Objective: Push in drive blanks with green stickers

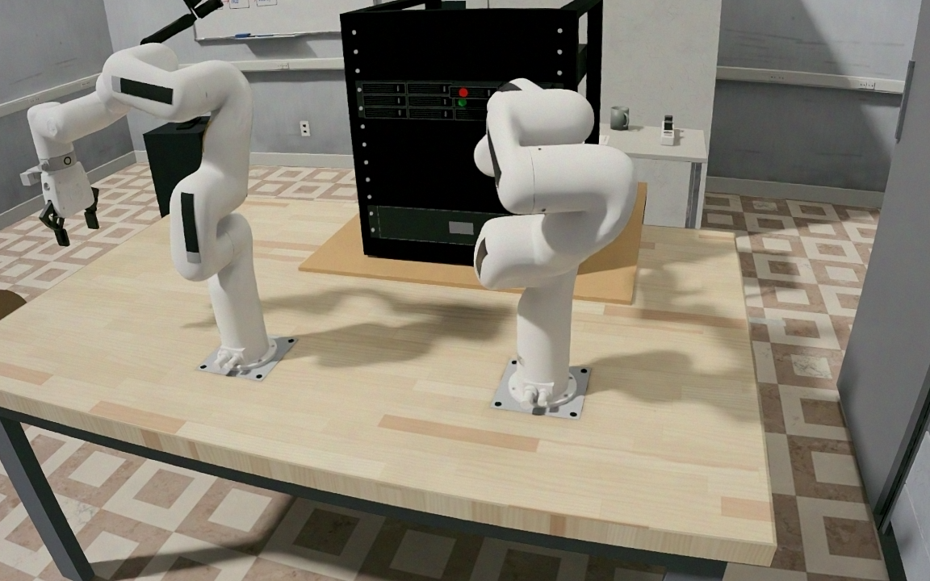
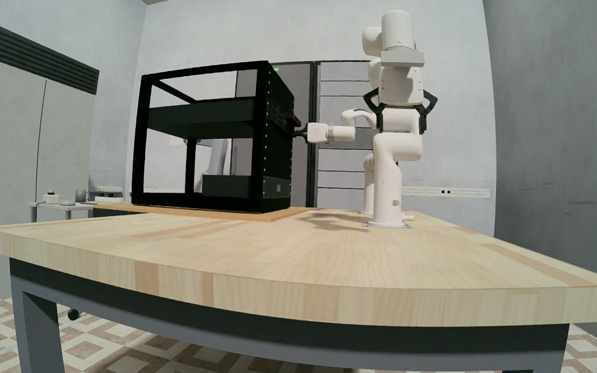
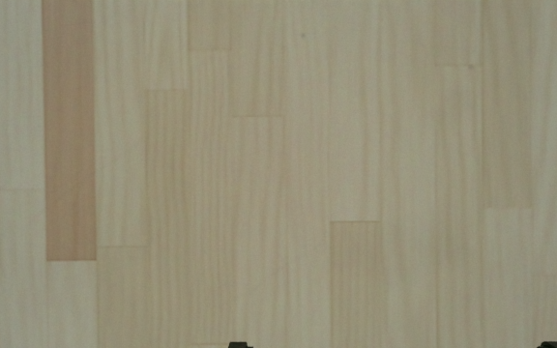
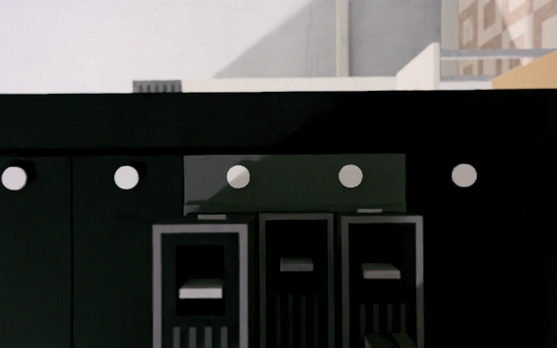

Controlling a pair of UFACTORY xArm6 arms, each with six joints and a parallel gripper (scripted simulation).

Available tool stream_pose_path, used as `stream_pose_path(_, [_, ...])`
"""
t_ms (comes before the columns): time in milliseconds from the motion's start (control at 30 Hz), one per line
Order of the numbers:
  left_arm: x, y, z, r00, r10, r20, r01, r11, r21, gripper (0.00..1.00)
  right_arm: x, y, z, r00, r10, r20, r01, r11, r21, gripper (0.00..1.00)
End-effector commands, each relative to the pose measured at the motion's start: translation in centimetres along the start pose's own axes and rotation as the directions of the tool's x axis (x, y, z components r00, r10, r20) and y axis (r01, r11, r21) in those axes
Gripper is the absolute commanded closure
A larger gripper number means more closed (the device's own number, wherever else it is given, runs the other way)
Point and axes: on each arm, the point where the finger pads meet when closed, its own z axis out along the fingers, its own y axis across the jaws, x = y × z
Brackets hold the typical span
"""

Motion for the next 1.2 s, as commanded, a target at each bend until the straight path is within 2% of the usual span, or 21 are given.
stream_pose_path(0, [0.08,0.0,-0.13,1.0,0.0,-0.004,0.0,1.0,0.0,0.0,0.0,-0.2,0.11,1.0,0.001,0.0,-0.001,1.0,0.003,1.0])
stream_pose_path(1167, [0.08,0.0,-0.13,1.0,0.0,-0.004,0.0,1.0,0.0,0.0,0.0,-0.2,0.76,1.0,0.001,0.0,-0.001,1.0,0.004,1.0])
